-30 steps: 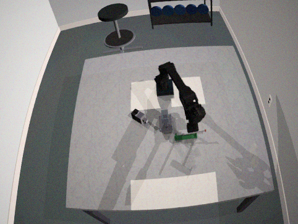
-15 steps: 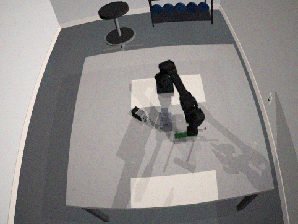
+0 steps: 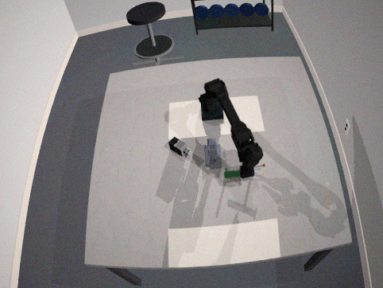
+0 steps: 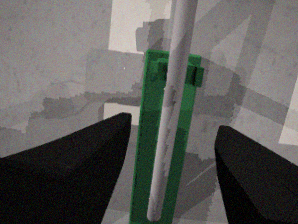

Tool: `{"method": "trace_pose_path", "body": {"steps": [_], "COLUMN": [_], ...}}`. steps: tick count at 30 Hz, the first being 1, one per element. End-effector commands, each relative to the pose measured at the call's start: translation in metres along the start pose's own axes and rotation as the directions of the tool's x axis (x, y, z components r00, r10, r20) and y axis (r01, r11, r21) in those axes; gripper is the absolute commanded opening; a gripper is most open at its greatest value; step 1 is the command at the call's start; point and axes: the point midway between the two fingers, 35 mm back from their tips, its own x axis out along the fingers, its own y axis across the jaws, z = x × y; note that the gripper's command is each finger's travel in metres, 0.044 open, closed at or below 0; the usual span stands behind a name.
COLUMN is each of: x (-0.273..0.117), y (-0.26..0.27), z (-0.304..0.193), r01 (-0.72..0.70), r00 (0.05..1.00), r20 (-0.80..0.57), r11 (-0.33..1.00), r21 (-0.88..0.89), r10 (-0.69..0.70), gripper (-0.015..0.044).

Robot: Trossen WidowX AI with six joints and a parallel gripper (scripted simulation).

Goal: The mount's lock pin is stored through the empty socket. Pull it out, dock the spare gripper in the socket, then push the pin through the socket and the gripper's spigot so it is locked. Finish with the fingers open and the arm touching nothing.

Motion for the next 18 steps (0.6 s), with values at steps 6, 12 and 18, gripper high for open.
{"method": "trace_pose_path", "body": {"steps": [6, 12, 18], "x": [0.018, 0.028, 0.031], "y": [0.002, 0.002, 0.002], "z": [-0.004, -0.005, -0.006], "r01": [-0.010, -0.010, -0.010], "r00": [1.000, 1.000, 1.000], "r20": [-0.007, -0.007, -0.007], "r11": [1.000, 1.000, 1.000], "r21": [-0.004, -0.004, -0.004], "r10": [0.010, 0.010, 0.010], "gripper": [0.0180, 0.0180, 0.0180]}}
